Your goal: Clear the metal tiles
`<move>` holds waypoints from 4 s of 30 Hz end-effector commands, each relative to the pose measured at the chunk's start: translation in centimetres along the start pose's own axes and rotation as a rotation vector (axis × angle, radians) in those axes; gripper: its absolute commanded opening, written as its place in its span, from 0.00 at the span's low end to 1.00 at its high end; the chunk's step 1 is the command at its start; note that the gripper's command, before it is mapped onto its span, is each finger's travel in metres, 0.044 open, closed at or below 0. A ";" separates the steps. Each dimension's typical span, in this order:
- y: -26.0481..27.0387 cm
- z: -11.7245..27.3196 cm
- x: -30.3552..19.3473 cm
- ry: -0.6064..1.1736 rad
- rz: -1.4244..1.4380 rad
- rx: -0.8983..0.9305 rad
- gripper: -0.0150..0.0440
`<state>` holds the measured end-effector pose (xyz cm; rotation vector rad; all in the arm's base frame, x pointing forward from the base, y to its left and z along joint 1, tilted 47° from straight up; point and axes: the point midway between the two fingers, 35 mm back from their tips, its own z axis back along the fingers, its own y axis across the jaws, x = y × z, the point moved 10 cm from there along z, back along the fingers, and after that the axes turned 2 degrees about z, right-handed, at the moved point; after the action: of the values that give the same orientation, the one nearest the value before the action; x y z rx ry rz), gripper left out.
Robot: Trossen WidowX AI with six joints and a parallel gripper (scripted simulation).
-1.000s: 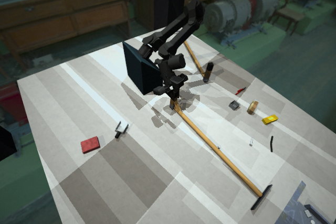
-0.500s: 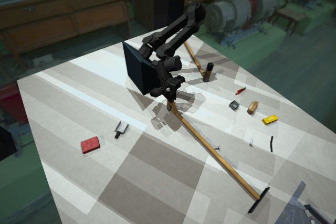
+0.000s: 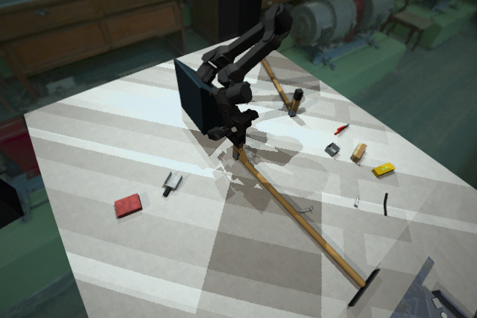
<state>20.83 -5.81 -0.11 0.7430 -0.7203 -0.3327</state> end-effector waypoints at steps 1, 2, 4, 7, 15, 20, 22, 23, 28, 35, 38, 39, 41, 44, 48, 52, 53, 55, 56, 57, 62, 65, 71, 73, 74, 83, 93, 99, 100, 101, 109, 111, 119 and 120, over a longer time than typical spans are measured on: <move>-0.7 0.0 0.2 -0.011 0.000 -0.001 0.25; -0.7 0.0 0.2 -0.011 0.000 -0.001 0.25; -0.7 -0.1 0.3 -0.011 0.000 -0.002 0.25; -0.8 -0.2 0.4 -0.011 0.000 -0.002 0.25; -1.0 -0.6 1.0 -0.011 -0.001 -0.003 0.25; -1.2 -1.1 1.7 -0.011 -0.001 -0.003 0.25; -1.3 -1.3 2.0 -0.011 -0.001 -0.004 0.25; -1.3 -1.4 2.1 -0.011 -0.002 -0.004 0.25; -1.5 -1.9 2.7 -0.011 -0.002 -0.005 0.25; -1.7 -2.6 3.7 -0.011 -0.003 -0.006 0.25; -1.8 -2.9 4.1 -0.011 -0.003 -0.006 0.25; -1.8 -3.0 4.2 -0.011 -0.003 -0.006 0.25; -1.8 -3.2 4.5 -0.011 -0.003 -0.006 0.25; -1.9 -3.4 4.9 -0.011 -0.004 -0.007 0.25; -1.9 -3.8 5.4 -0.011 -0.004 -0.007 0.25; -1.9 -4.2 5.9 -0.011 -0.004 -0.008 0.25; -1.9 -4.3 6.1 -0.011 -0.004 -0.008 0.25; -1.9 -4.5 6.3 -0.011 -0.005 -0.008 0.25; -1.9 -4.6 6.5 -0.011 -0.005 -0.008 0.25; -1.9 -4.7 6.6 -0.011 -0.005 -0.008 0.25; -1.7 -5.2 7.3 -0.012 -0.006 -0.009 0.25; -1.6 -5.5 7.7 -0.012 -0.006 -0.009 0.25; -1.3 -6.0 8.4 -0.012 -0.007 -0.009 0.25; -1.2 -6.1 8.6 -0.012 -0.007 -0.009 0.25; -1.1 -6.2 8.7 -0.013 -0.007 -0.009 0.25; 0.0 -6.7 9.4 -0.013 -0.008 -0.009 0.25; 0.7 -6.8 9.5 -0.013 -0.008 -0.009 0.25; 0.9 -6.8 9.5 -0.013 -0.009 -0.009 0.25; 0.9 -6.8 9.5 -0.013 -0.009 -0.009 0.25; 0.9 -6.8 9.5 -0.013 -0.009 -0.009 0.25; 0.8 -6.9 9.7 -0.013 -0.008 -0.009 0.25; 0.7 -7.1 9.9 -0.013 -0.008 -0.009 0.25; 0.2 -7.8 10.9 -0.014 -0.008 -0.009 0.25; 0.1 -7.9 11.0 -0.014 -0.008 -0.009 0.25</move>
<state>33.36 -7.02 1.17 0.7373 -0.7158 -0.3551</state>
